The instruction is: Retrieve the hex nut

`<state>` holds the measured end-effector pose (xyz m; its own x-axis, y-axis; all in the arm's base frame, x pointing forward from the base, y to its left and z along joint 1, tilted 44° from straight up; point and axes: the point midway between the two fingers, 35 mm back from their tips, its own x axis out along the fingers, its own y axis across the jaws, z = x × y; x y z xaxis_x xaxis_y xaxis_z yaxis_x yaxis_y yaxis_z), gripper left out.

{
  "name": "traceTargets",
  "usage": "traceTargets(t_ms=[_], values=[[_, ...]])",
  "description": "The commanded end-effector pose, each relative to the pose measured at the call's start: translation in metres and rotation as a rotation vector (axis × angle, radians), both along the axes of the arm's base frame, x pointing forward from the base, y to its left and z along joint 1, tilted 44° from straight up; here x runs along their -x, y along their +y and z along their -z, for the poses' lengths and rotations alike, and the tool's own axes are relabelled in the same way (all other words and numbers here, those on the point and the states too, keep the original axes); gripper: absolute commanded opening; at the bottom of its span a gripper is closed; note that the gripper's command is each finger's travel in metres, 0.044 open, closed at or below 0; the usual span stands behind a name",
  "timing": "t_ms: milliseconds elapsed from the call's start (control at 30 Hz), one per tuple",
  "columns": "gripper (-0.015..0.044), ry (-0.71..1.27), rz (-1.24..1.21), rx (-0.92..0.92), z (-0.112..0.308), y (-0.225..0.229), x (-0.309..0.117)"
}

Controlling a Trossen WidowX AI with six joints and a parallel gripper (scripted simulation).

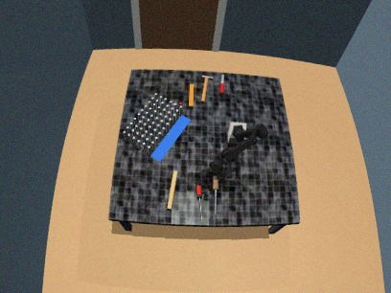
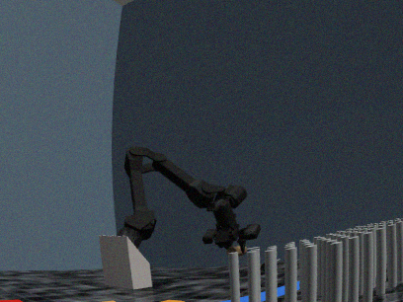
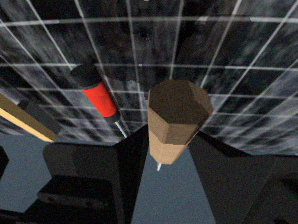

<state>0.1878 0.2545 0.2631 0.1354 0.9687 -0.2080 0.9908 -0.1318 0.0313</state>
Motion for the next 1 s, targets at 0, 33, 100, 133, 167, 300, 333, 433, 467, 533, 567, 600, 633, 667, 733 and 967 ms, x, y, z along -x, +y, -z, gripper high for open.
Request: traceTargets(t_ms=[0,33,100,133,167,300,333,433,467,533,567,600,633,667,733,967], values=[[0.0,0.008,0.003,0.003,0.005,0.002,0.0],[0.0,0.009,0.003,0.002,0.006,0.003,0.0],[0.0,0.009,0.003,0.002,0.007,0.004,0.0],[0.0,0.009,0.003,0.002,0.007,0.005,0.0],[0.0,0.009,0.003,0.001,0.008,0.005,0.0],[0.0,0.009,0.003,0.001,0.01,0.007,0.0],[0.0,0.009,0.003,0.0,0.011,0.008,0.0],[0.0,0.009,0.003,-0.001,0.012,0.01,0.001],[0.0,0.009,0.003,-0.001,0.013,0.01,0.001],[0.0,0.009,0.003,-0.001,0.014,0.011,0.001],[0.0,0.009,0.003,-0.002,0.015,0.012,0.001],[0.0,0.009,0.004,-0.002,0.015,0.013,0.001],[0.0,0.009,0.004,-0.002,0.016,0.013,0.001],[0.0,0.009,0.004,-0.003,0.016,0.014,0.001],[0.0,0.009,0.004,-0.003,0.017,0.015,0.001],[0.0,0.01,0.004,-0.006,0.021,0.019,0.002]])
